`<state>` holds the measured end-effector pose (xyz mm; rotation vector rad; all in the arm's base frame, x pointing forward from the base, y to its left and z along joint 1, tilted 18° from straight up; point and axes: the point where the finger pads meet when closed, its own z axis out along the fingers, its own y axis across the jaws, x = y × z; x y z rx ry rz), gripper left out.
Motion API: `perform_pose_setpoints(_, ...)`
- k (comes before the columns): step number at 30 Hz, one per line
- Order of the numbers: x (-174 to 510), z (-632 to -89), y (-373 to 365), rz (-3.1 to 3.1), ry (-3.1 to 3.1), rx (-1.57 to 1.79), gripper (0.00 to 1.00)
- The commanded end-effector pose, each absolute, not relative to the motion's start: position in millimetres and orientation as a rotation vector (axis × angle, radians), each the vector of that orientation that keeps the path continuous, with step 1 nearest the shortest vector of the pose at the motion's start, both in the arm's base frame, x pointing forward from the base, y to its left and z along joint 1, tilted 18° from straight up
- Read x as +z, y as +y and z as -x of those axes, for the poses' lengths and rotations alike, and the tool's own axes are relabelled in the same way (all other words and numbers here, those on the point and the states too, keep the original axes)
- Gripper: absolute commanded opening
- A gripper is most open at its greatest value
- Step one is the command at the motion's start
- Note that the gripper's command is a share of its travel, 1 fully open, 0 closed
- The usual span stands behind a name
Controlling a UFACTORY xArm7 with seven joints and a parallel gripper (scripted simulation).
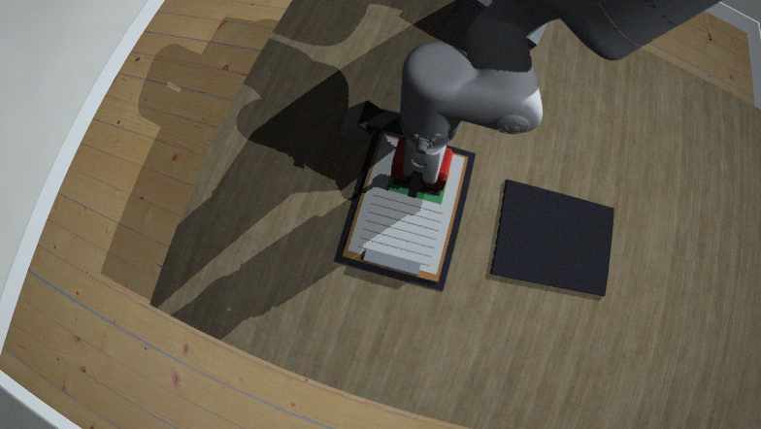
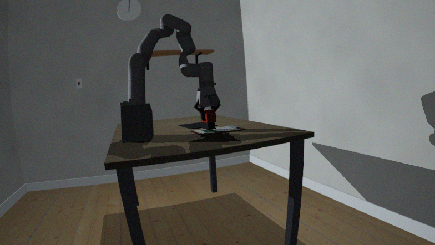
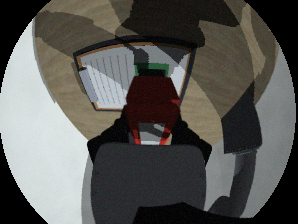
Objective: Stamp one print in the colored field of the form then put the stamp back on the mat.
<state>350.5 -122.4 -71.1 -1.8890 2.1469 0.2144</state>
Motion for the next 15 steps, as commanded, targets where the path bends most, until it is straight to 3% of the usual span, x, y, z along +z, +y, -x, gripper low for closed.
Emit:
perform_pose_setpoints(1,-78.4,-353.0,-121.5,1.887,2.146,0.207,0.32)
perform_pose_setpoints(15,-80.7,-353.3,-120.7,1.887,2.146,0.207,0.32)
